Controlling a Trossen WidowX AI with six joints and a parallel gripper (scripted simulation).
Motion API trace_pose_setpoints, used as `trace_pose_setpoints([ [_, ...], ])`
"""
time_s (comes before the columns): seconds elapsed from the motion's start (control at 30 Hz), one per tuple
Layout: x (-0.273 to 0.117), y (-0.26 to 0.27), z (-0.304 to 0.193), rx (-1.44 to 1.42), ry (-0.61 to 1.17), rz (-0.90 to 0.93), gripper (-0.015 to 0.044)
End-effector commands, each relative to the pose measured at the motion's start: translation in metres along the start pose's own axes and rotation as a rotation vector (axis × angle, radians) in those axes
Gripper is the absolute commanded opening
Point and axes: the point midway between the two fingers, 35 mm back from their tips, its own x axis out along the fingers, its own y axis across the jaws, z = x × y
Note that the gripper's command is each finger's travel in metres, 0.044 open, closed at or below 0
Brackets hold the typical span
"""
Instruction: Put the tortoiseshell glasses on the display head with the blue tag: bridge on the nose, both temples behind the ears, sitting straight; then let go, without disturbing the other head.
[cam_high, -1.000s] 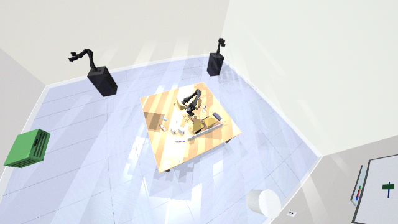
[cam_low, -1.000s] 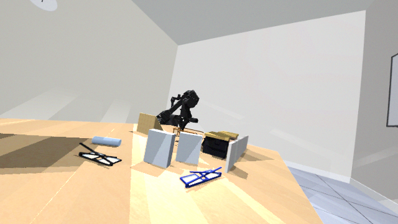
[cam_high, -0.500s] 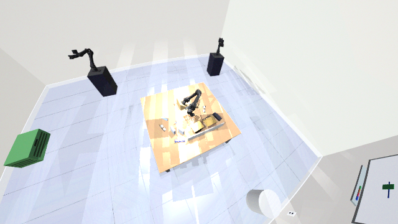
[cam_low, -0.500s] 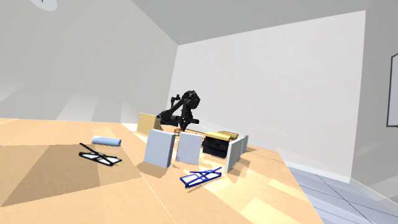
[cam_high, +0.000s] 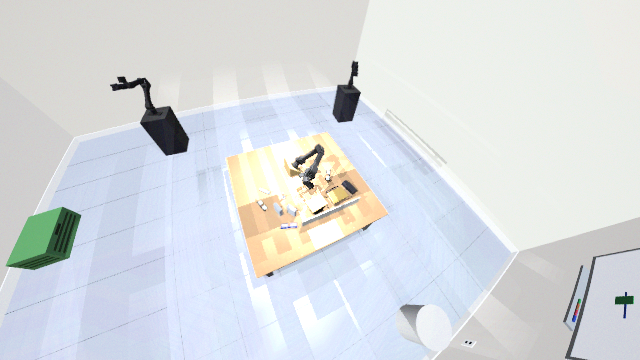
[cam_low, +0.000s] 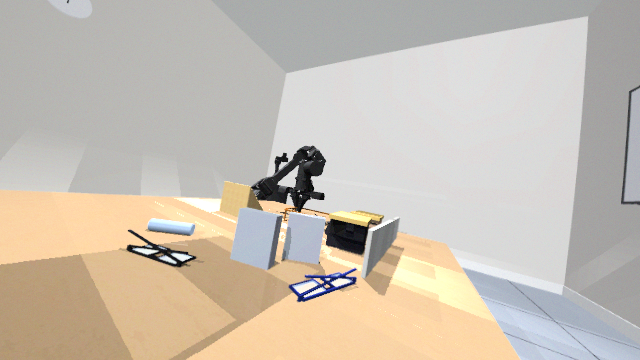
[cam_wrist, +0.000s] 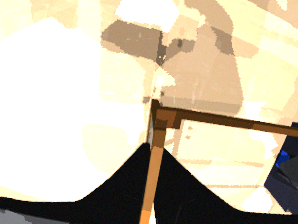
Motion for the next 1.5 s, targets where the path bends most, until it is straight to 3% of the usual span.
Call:
trace_pose_setpoints([
  [0.0,0.000,-0.007,0.000,0.003,-0.004,-0.004,0.0000],
  [1.47,-0.001,-0.064,0.001,0.001,-0.004,-0.006,0.0000],
])
